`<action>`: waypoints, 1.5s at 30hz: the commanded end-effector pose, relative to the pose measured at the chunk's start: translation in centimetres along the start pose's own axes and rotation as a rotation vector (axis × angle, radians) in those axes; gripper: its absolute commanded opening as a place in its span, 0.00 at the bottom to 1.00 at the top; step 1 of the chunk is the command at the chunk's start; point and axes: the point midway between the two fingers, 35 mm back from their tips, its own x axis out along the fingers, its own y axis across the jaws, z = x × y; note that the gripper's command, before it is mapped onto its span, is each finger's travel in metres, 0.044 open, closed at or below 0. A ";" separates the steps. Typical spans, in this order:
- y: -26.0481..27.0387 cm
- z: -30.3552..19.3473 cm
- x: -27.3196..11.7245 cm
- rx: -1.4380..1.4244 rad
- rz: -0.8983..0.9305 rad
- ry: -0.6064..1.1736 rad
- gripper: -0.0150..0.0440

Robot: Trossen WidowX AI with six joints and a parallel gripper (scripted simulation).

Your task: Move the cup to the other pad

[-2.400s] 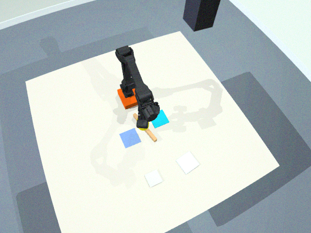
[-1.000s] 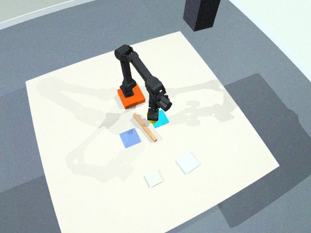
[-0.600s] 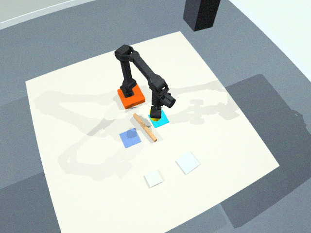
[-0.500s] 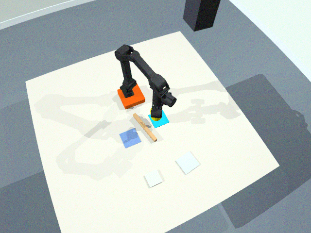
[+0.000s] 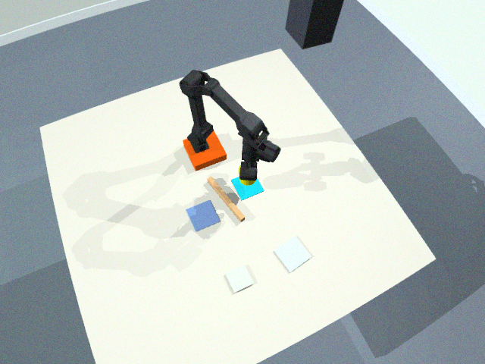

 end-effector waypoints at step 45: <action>0.4 0.3 4.8 0.000 -0.001 -0.002 0.25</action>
